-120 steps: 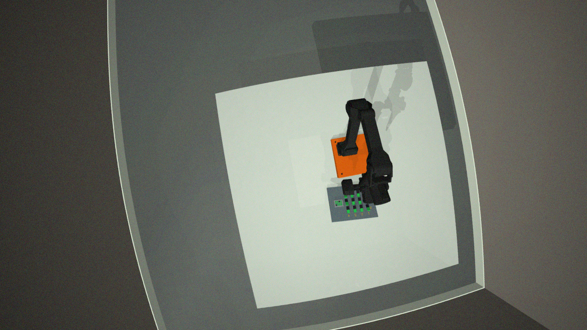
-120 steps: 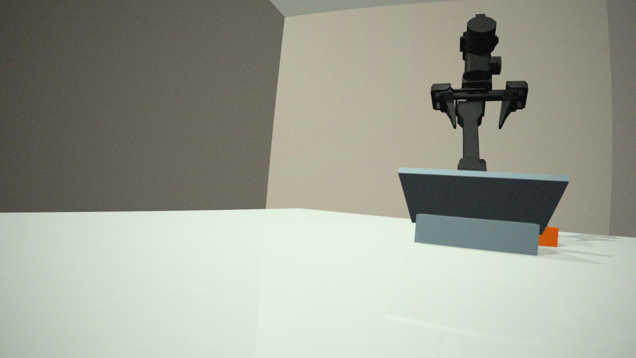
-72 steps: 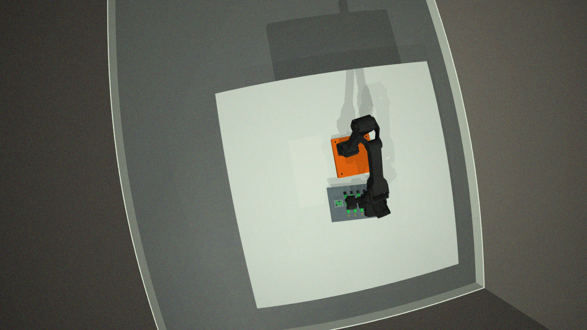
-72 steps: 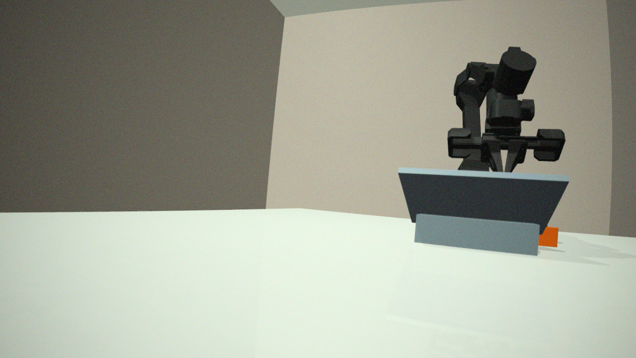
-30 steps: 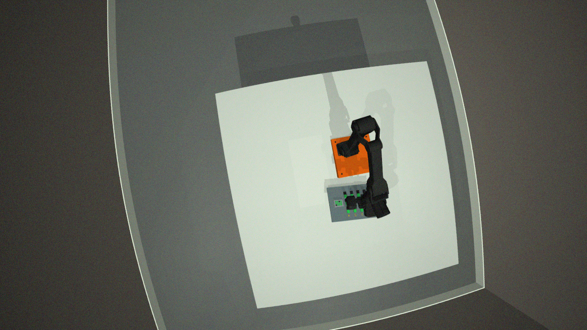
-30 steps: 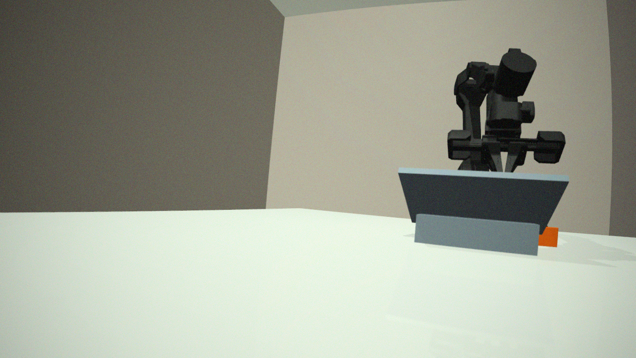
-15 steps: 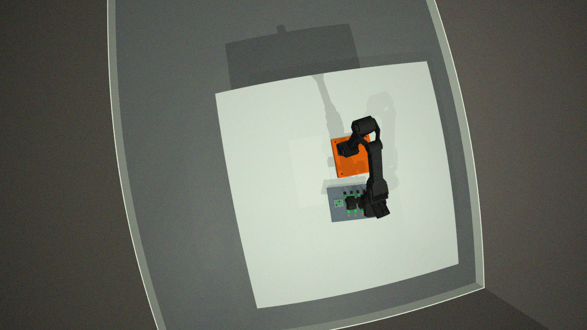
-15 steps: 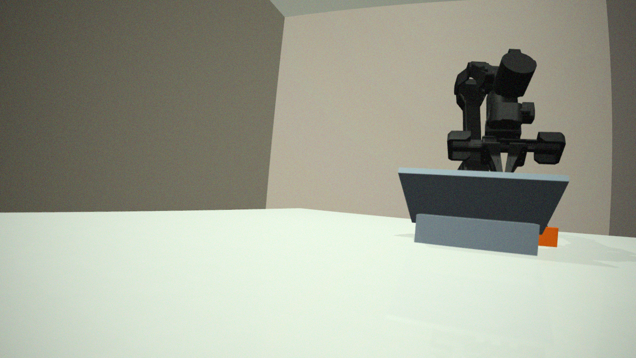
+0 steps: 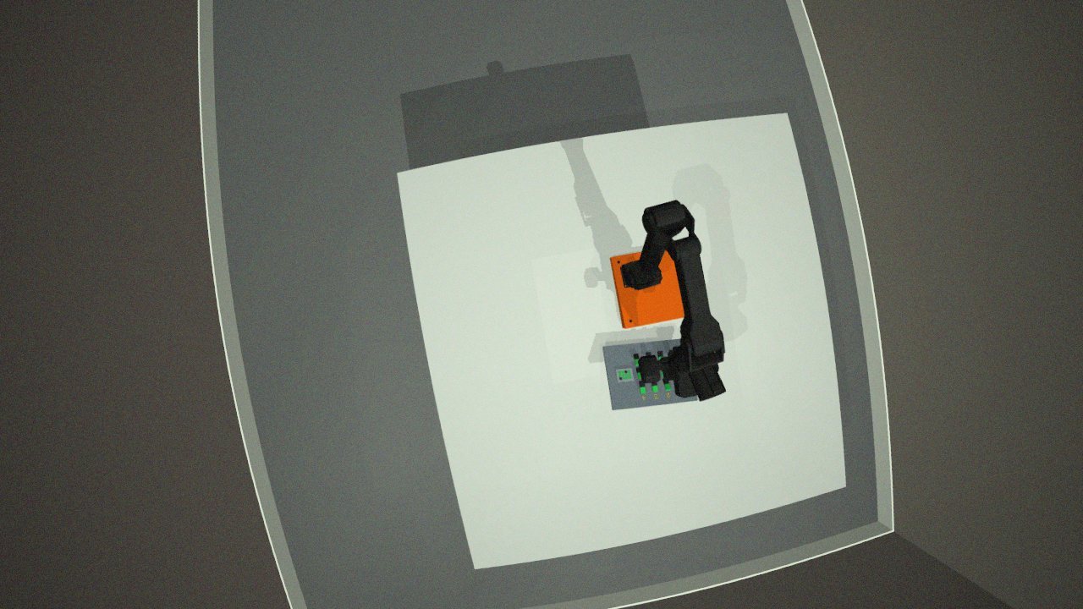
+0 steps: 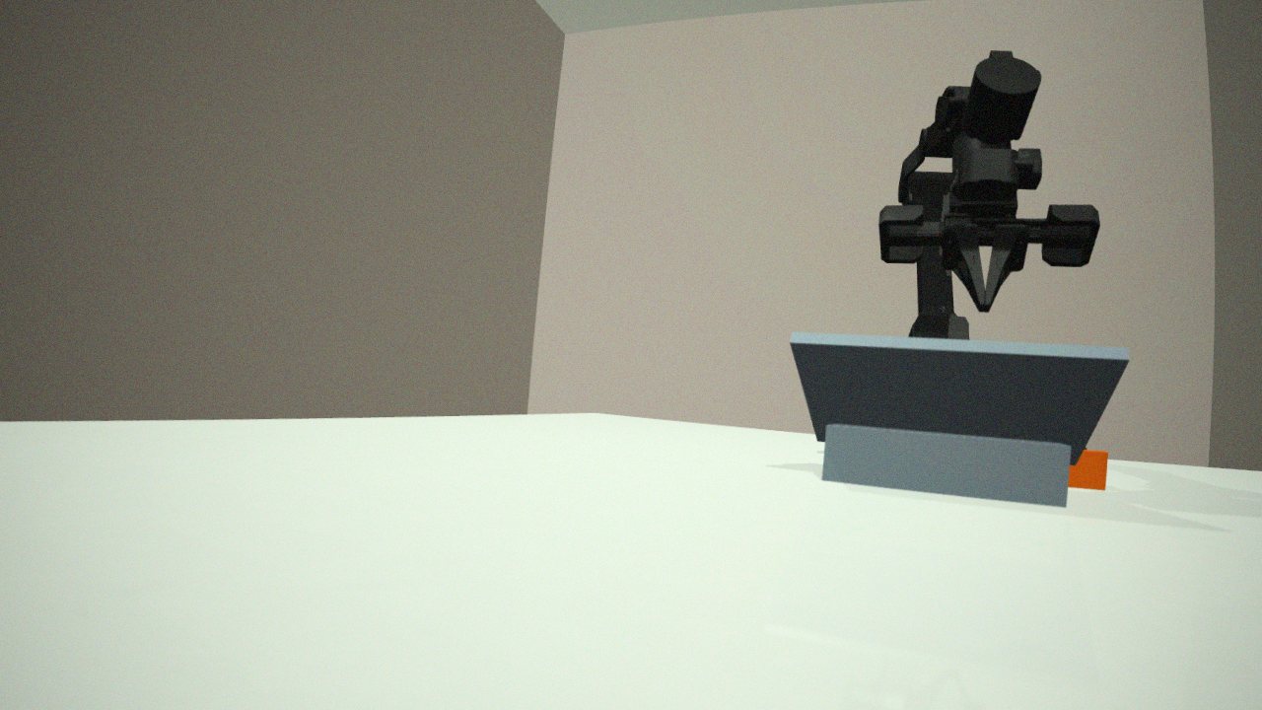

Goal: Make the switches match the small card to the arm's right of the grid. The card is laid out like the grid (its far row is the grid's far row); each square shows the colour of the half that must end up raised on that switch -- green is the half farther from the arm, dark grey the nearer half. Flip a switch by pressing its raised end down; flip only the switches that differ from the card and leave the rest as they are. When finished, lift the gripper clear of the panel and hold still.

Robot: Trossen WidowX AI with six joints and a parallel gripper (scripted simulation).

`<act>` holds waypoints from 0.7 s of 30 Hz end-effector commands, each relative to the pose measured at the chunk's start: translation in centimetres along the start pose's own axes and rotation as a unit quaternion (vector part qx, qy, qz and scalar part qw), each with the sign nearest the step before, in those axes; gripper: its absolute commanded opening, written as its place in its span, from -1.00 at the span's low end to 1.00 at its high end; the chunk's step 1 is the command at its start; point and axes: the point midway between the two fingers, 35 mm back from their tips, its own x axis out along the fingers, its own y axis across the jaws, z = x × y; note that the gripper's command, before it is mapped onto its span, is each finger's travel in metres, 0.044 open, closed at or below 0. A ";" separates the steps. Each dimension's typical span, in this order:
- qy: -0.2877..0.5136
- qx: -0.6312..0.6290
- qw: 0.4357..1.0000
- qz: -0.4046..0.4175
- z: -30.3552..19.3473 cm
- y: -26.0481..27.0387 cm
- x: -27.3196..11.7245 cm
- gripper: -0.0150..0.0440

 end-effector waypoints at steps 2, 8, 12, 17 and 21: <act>-0.001 0.004 1.000 -0.003 -0.1 -2.3 -0.2 -0.49; -0.014 0.004 1.000 -0.003 -0.2 -2.3 3.1 -0.49; -0.015 0.004 1.000 -0.003 -0.2 -2.3 3.3 -0.49; -0.015 0.004 1.000 -0.003 -0.2 -2.3 4.3 -0.49; -0.015 0.004 1.000 -0.003 -0.2 -2.3 4.7 -0.49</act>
